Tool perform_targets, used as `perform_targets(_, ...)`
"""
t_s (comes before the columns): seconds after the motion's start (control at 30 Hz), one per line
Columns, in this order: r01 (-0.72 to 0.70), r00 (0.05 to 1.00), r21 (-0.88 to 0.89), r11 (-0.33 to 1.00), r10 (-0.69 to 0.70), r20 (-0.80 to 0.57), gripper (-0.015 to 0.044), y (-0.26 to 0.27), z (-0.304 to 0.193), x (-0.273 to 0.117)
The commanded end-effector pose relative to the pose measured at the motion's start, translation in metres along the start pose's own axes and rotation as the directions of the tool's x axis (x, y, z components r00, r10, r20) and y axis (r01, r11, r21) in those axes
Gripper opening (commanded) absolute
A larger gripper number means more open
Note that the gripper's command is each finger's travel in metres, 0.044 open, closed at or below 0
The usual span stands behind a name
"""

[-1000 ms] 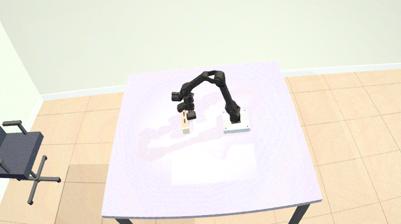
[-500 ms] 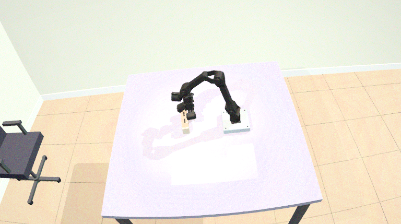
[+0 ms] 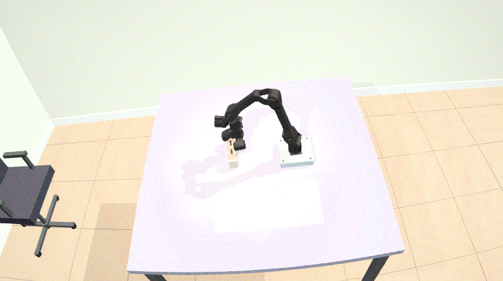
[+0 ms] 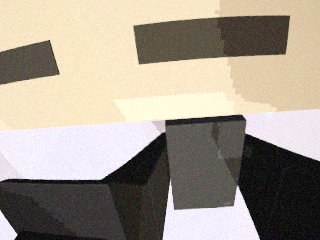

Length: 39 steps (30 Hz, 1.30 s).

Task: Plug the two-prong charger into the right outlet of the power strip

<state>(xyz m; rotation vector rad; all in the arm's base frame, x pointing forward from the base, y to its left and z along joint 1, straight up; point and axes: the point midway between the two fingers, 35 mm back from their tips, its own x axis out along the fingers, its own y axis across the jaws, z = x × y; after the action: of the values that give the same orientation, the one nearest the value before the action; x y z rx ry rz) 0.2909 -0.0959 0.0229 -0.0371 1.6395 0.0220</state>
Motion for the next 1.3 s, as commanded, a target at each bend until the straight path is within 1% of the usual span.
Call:
perform_targets(0.0, 0.002, 1.000, 0.001, 1.000, -0.002, 0.025, 0.0000, -0.0004, 0.0102, -0.0018)
perform_targets(1.27, 0.002, 1.000, 0.001, 1.000, -0.002, 0.025, 0.0000, -0.0004, 0.0180, -0.0013)
